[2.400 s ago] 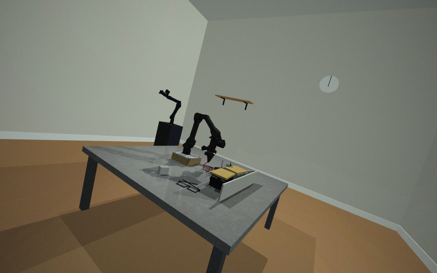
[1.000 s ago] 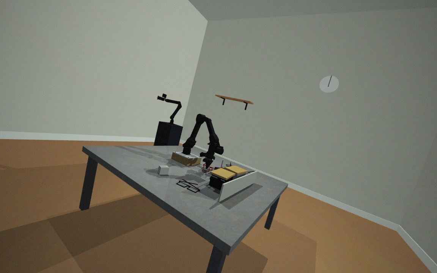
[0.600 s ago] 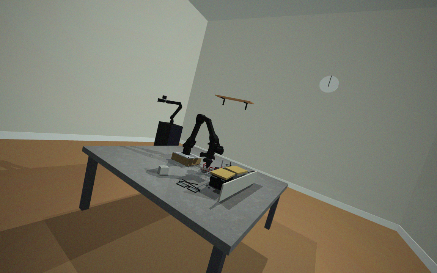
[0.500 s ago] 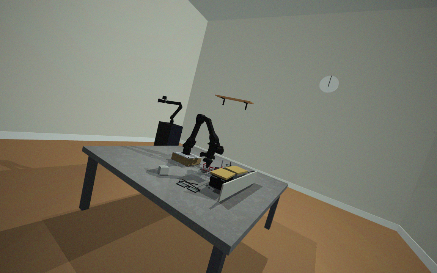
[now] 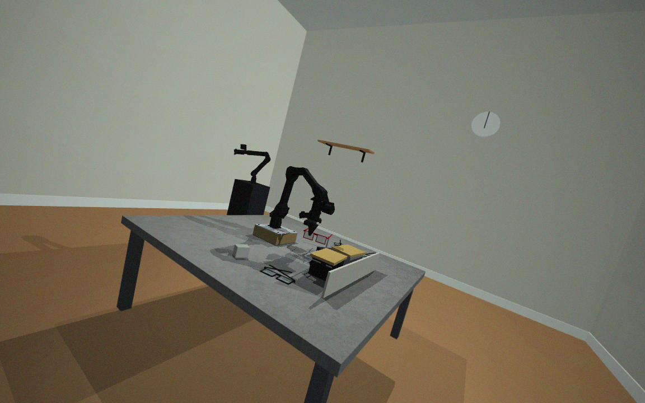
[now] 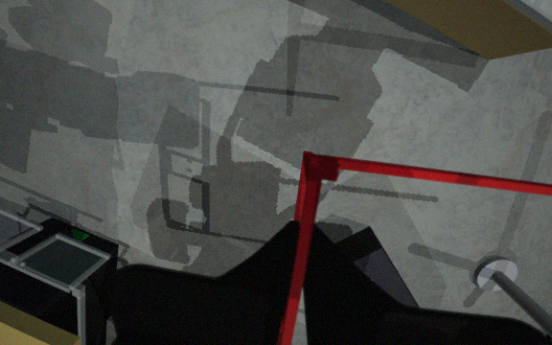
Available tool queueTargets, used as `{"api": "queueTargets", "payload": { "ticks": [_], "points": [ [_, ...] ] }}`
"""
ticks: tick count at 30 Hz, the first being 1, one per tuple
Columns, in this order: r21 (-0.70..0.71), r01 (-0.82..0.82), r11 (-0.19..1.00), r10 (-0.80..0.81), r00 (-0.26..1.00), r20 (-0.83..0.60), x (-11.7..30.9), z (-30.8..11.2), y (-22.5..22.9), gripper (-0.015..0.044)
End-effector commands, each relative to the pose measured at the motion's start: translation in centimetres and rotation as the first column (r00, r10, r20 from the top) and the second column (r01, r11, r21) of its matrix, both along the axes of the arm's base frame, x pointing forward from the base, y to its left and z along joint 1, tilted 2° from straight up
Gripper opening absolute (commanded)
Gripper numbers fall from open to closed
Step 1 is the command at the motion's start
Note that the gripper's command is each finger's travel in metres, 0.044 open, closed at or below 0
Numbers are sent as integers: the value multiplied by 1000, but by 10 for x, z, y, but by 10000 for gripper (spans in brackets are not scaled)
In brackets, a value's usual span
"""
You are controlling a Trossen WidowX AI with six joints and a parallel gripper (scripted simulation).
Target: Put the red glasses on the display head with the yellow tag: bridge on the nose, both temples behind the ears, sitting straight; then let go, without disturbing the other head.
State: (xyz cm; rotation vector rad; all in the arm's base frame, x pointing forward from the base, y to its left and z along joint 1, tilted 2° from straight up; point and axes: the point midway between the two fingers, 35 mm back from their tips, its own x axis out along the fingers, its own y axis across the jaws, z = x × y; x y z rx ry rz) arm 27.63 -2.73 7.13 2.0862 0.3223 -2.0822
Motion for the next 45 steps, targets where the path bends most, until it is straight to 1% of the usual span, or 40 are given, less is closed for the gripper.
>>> {"api": "queueTargets", "payload": {
  "ticks": [1, 6, 14, 22, 33, 45],
  "points": [
    [-4, -1, 1000, 1, 1000, -1, -1, 16, -1, 0],
    [12, 32, 999, -32, 999, -3, -5, 18, -6, 0],
    [87, 184, 979, -184, 983, -13, -20, 24, -28, 0],
    [164, 336, 927, -337, 941, -27, -37, 31, -48, 0],
    [266, 524, 809, -532, 846, -51, -61, 41, -70, 0],
    [373, 685, 626, -713, 696, -82, -87, 53, -88, 0]
  ]
}}
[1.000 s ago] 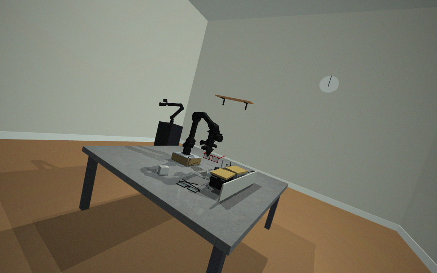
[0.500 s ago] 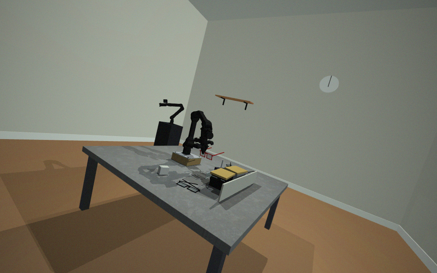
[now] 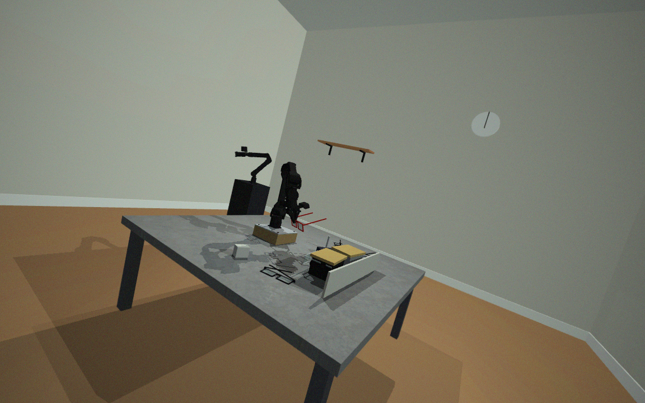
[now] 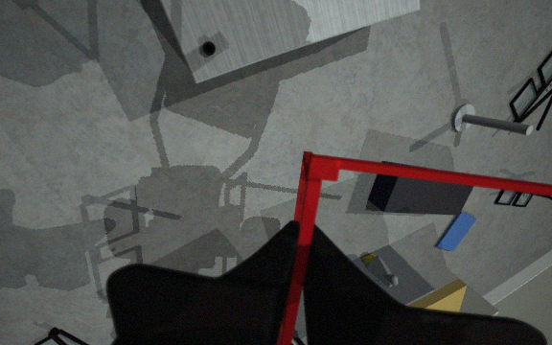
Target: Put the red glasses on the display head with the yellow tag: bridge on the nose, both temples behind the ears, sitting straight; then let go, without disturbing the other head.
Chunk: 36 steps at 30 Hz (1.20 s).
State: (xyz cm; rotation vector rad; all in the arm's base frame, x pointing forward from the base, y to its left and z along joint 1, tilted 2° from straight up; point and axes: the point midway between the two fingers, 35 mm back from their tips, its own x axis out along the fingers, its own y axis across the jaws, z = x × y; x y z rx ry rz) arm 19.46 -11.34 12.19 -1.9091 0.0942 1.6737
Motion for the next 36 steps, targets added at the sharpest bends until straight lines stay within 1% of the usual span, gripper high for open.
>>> {"api": "queueTargets", "payload": {
  "ticks": [1, 9, 17, 28, 36],
  "points": [
    [36, 72, 997, -72, 997, 14, -7, 3, -3, 0],
    [107, 230, 967, -236, 971, 46, -24, 12, -12, 0],
    [179, 377, 909, -395, 916, 75, -39, 22, -19, 0],
    [278, 551, 786, -596, 795, 110, -59, 35, -28, 0],
    [342, 642, 687, -711, 692, 128, -71, 44, -33, 0]
  ]
}}
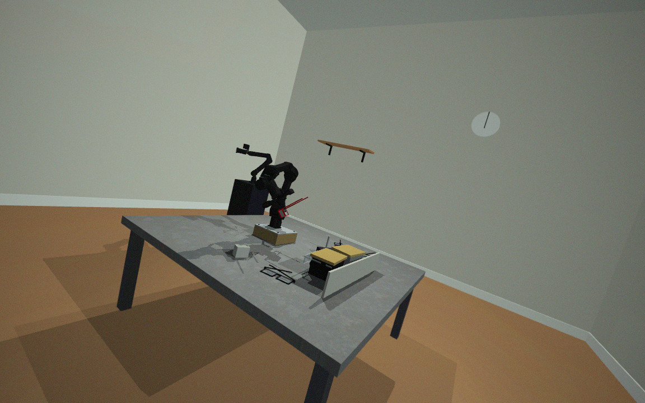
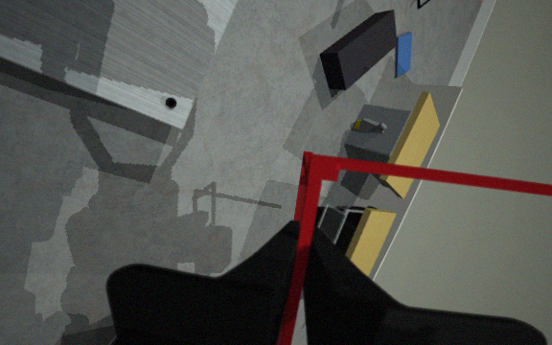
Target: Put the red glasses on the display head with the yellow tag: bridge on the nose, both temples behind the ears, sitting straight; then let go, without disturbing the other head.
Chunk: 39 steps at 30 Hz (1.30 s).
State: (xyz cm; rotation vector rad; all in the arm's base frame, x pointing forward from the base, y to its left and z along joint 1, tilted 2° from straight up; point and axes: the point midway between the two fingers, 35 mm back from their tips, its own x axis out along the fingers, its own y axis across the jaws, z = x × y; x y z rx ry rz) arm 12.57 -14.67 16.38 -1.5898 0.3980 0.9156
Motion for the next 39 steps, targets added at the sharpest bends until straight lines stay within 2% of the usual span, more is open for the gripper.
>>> {"api": "queueTargets", "payload": {
  "ticks": [1, 25, 32, 39],
  "points": [
    [17, 45, 999, -46, 999, 21, -3, 3, 0, 0],
    [-9, -7, 1000, 7, 1000, 7, 0, 0, 0, 0],
    [-151, -243, 958, 247, 969, 8, 9, -4, 4, 0],
    [-306, -494, 814, 513, 858, -20, 19, -9, 10, 0]
  ]
}}
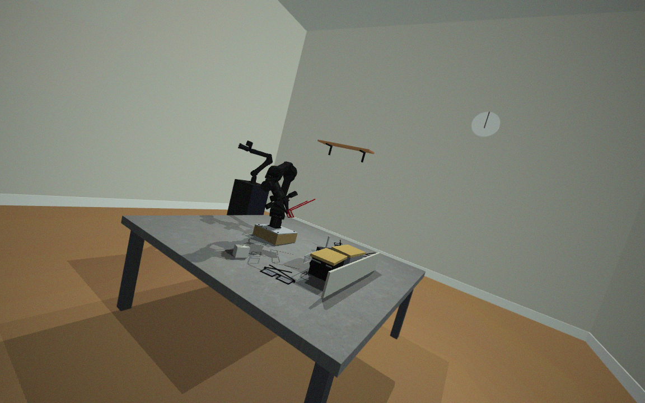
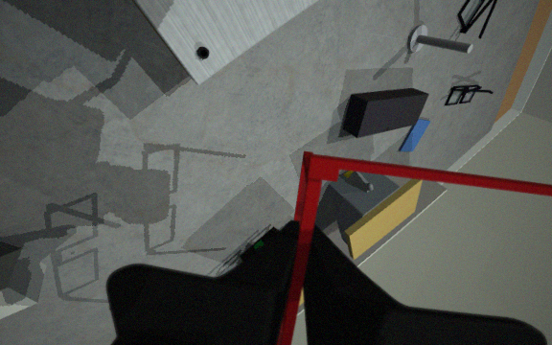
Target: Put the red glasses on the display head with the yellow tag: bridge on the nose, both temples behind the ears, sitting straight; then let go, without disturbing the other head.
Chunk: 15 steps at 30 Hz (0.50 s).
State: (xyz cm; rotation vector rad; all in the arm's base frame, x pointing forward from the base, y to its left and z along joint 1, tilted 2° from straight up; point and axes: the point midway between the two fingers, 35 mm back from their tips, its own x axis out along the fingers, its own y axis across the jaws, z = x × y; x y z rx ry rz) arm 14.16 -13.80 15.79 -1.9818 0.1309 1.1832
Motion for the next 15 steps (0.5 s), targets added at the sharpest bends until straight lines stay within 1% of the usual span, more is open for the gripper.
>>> {"api": "queueTargets", "payload": {
  "ticks": [1, 4, 8, 15],
  "points": [
    [-72, -139, 988, 140, 990, 9, 5, -4, 2, 0],
    [-138, -260, 956, 265, 964, 15, 9, -6, 4, 0],
    [-223, -412, 883, 425, 905, 13, 15, -8, 8, 0],
    [-358, -635, 685, 676, 737, -15, 26, -13, 15, 0]
  ]
}}
